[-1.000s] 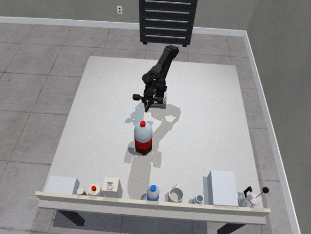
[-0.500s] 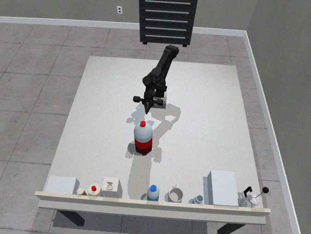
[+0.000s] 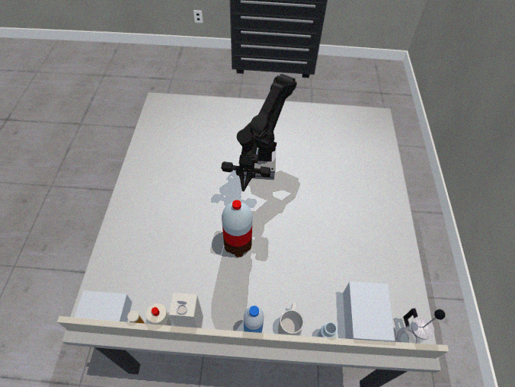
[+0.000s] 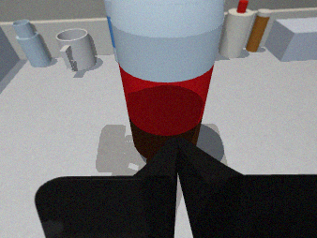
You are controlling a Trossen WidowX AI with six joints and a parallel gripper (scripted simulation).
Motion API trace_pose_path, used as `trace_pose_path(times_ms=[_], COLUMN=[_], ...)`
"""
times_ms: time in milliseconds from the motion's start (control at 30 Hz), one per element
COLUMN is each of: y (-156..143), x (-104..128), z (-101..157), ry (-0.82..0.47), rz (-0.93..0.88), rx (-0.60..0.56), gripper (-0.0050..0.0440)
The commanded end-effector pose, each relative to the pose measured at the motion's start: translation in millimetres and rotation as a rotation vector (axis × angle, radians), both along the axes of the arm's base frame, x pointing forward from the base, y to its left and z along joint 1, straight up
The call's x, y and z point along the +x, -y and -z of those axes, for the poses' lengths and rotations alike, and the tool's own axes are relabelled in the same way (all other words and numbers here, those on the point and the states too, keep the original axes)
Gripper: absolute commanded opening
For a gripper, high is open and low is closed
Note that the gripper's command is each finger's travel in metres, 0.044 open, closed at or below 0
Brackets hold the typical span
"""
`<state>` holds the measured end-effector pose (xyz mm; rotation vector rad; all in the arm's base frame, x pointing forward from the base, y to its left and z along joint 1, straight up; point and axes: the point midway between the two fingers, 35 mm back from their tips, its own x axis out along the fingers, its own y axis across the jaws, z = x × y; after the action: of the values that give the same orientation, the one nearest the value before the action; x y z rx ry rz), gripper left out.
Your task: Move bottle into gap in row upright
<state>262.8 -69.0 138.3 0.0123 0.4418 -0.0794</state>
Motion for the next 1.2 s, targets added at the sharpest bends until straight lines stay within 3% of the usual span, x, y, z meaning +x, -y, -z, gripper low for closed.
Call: trace_pose_path(times_ms=[0, 1167], y=[0.1, 3.3], x=[-0.3, 7.3], z=[-2.1, 47.7], ry=[0.016, 0.007], rz=[-0.002, -0.007], rx=[-0.006, -0.002], gripper=[-0.0050, -0.0050])
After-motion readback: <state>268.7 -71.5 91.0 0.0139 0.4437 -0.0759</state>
